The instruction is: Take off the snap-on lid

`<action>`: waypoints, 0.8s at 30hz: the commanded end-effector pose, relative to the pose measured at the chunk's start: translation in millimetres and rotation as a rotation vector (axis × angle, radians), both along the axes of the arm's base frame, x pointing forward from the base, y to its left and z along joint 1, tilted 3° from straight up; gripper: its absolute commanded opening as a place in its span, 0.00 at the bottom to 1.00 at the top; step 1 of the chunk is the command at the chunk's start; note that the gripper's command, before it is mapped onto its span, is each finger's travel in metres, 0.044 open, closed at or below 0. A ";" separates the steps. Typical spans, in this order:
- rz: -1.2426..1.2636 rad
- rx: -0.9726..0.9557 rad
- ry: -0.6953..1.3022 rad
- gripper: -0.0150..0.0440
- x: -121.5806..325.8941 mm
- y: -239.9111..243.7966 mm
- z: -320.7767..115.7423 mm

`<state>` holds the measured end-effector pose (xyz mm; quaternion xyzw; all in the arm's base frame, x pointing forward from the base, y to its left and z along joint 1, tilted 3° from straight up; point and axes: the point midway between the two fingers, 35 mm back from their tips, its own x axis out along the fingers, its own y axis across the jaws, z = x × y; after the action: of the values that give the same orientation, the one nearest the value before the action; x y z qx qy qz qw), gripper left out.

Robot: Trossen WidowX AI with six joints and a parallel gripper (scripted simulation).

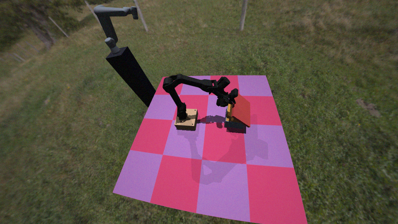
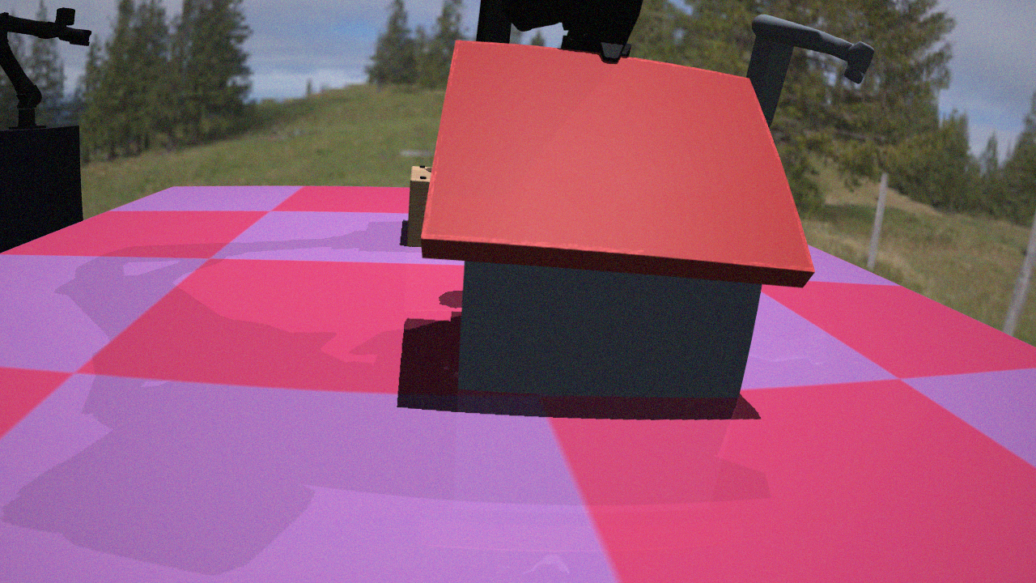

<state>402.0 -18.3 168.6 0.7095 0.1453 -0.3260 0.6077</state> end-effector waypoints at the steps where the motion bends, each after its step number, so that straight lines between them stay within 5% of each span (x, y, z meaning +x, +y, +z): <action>1: 0.004 -0.002 -0.015 0.25 1.6 0.0 11.3; 24: 0.004 -0.003 -0.014 0.25 -4.8 -11.2 21.8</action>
<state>399.3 -23.2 190.1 0.7100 0.1454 -0.3232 0.6085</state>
